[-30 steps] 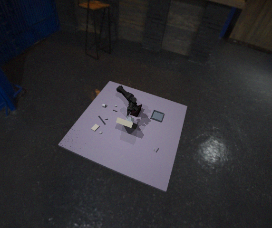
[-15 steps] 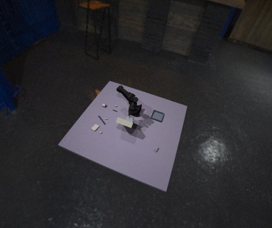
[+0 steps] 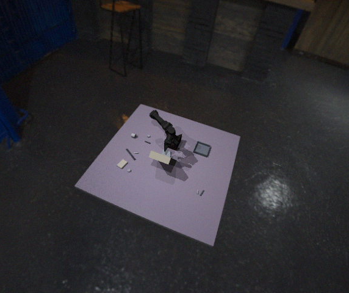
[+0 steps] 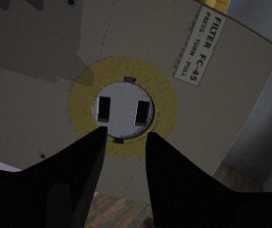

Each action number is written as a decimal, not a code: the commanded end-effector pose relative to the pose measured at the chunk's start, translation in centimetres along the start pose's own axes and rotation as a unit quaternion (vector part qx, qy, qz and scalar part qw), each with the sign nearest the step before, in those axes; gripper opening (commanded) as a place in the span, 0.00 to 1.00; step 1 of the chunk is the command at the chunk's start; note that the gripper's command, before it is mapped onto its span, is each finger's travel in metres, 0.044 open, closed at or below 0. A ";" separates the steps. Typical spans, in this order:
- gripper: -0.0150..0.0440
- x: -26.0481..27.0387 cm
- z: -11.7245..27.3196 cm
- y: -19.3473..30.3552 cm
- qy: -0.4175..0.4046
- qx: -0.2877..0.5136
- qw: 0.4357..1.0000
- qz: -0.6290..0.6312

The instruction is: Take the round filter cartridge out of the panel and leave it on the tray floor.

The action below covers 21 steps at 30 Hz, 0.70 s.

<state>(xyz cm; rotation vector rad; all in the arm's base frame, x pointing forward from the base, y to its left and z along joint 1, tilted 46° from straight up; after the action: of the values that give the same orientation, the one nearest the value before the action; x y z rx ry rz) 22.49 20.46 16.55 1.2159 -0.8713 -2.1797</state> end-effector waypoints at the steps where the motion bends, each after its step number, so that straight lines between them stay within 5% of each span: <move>1: 0.44 0.3 -0.8 -0.1 -0.002 -0.002 1.000 0.006; 21: 0.44 0.5 -2.9 0.1 0.002 0.001 1.000 0.007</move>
<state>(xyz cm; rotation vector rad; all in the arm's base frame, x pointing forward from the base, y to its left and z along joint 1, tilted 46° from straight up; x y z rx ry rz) 24.88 19.42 15.56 1.2258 -0.8777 -2.1718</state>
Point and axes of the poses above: the point midway between the two fingers, 35 mm back from their tips, its own z axis back along the fingers, its own x axis across the jaws, y = z × x, the point moved 6 cm from there along z, back along the fingers, and after that the axes turned 9 degrees about -z, right-handed, at the moved point
